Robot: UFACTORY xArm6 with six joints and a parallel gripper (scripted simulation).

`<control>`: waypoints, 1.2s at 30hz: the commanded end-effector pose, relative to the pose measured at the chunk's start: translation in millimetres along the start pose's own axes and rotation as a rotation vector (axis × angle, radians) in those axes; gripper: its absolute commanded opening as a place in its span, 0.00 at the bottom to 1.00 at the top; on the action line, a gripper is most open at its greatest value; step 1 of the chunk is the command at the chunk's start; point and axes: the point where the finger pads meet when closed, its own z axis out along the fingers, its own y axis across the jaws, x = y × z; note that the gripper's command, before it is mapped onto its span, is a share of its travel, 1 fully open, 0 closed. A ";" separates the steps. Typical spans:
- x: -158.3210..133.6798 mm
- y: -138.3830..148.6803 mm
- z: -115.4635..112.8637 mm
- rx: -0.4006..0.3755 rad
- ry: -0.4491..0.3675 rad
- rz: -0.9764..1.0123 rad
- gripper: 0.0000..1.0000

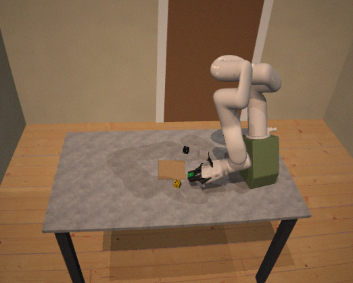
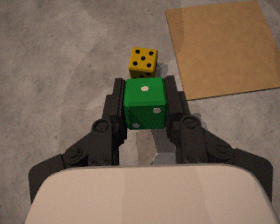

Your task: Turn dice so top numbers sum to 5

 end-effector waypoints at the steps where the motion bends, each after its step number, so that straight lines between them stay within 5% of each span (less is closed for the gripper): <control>1: -9.5 -1.0 6.2 0.001 0.002 0.002 0.27; 36: -34.2 -1.1 19.3 0.001 0.002 0.002 0.27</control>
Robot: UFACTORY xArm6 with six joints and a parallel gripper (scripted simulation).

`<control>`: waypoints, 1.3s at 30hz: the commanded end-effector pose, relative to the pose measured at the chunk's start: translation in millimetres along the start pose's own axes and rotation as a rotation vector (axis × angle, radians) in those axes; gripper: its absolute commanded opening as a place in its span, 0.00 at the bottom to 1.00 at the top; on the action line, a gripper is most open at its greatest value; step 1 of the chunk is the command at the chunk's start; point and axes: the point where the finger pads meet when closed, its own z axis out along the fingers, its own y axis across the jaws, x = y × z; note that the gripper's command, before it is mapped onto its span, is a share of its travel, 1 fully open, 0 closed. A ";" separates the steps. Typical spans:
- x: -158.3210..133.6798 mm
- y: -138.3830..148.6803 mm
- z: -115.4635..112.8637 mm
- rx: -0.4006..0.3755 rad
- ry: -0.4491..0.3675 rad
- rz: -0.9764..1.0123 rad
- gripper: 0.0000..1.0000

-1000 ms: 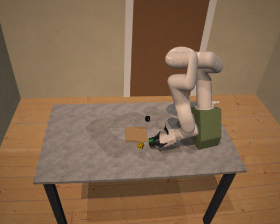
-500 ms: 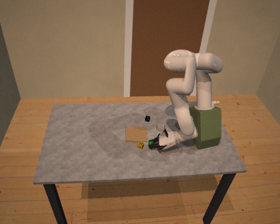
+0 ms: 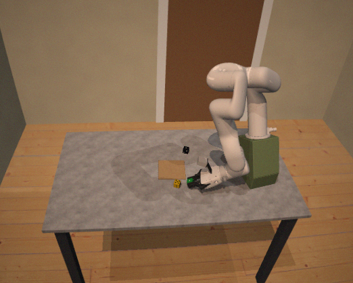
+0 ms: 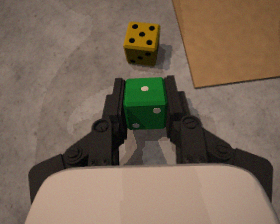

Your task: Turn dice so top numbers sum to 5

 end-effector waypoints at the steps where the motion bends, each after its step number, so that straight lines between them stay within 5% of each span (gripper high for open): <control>1: 0.9 -0.6 0.2 0.001 0.001 0.001 0.27; 39: -6.3 -0.7 4.0 0.001 0.001 0.001 0.27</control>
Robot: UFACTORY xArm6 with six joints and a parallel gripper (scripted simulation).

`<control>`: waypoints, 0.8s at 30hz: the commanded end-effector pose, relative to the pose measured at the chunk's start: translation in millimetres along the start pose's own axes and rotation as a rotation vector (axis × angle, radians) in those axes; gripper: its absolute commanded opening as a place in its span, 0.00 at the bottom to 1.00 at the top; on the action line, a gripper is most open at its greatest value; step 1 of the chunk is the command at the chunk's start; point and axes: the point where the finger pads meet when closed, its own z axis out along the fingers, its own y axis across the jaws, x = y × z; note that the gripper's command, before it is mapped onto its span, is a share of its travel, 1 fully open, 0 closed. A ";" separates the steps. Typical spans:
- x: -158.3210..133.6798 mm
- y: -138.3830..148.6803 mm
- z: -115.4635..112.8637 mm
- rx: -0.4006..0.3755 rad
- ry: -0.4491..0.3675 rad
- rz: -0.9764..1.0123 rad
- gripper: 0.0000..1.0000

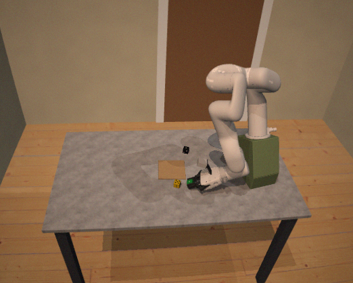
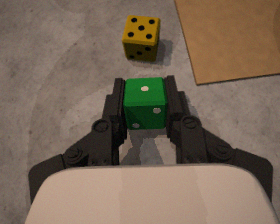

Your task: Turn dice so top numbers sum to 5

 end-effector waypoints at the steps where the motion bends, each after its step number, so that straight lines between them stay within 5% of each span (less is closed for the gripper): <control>1: -0.1 -0.8 0.9 0.001 0.002 0.002 0.27; 24: -2.4 -0.8 2.2 0.001 0.002 0.002 0.27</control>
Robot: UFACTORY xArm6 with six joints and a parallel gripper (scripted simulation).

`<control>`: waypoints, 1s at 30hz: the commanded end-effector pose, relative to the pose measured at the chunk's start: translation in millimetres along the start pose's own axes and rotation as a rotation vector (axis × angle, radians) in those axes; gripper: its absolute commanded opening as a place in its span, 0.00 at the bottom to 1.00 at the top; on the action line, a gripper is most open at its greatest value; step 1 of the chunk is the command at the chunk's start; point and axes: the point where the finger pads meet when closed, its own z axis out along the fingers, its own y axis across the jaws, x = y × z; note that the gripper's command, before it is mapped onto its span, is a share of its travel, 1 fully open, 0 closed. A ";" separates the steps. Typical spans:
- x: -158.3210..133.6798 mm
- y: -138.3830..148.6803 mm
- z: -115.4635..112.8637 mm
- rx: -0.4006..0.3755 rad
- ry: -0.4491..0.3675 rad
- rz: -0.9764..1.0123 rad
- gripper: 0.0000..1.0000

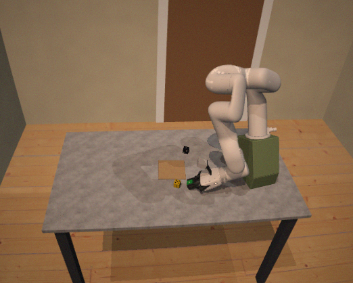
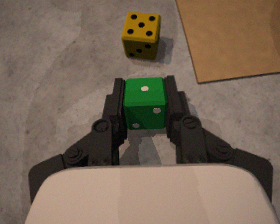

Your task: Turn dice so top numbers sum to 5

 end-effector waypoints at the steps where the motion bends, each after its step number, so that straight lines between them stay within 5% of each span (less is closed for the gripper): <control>1: 0.9 -0.6 0.2 0.001 0.001 0.001 0.27; 21: 0.9 -0.6 0.2 0.001 0.001 0.001 0.27; 30: 0.9 -0.6 0.2 0.001 0.001 0.001 0.39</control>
